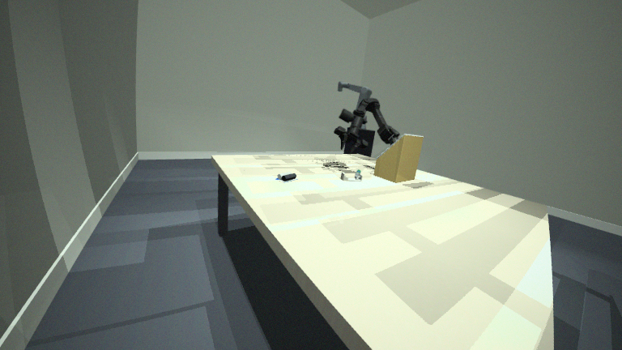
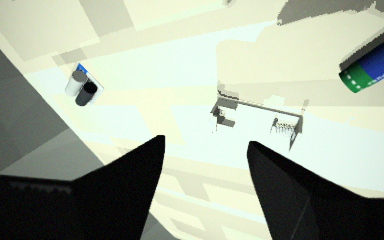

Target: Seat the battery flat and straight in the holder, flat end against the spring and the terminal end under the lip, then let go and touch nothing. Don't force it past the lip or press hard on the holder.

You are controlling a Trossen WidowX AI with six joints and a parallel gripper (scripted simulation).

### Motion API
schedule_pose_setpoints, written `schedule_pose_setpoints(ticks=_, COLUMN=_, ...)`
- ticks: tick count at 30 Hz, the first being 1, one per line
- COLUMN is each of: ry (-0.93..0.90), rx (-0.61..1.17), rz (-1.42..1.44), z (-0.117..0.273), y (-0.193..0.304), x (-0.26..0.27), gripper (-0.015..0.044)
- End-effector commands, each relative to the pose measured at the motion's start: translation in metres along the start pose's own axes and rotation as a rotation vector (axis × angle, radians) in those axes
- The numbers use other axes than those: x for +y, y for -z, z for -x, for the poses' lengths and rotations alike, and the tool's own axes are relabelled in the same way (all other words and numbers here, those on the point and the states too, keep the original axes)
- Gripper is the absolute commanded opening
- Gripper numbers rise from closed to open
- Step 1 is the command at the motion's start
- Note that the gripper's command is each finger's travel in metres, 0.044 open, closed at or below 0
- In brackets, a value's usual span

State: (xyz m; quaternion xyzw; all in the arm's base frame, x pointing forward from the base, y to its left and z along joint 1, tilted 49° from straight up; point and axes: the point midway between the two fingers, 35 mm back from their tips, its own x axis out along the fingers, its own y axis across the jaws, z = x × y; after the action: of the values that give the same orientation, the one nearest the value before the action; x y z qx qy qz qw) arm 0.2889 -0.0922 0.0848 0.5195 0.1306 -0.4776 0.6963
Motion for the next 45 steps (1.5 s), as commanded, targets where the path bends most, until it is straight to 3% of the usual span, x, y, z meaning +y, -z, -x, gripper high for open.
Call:
schedule_pose_setpoints(ticks=1, ry=0.245, rx=-0.264, rz=-0.340, z=-0.019, y=-0.017, x=-0.076, gripper=0.0238)
schedule_pose_setpoints(ticks=8, ry=0.297, rx=-0.465, rz=-0.516, z=-0.019, y=-0.031, x=-0.111, gripper=0.0238)
schedule_pose_setpoints(ticks=45, ry=0.299, rx=-0.464, rz=-0.516, z=-0.050, y=-0.043, x=-0.124, gripper=0.0238)
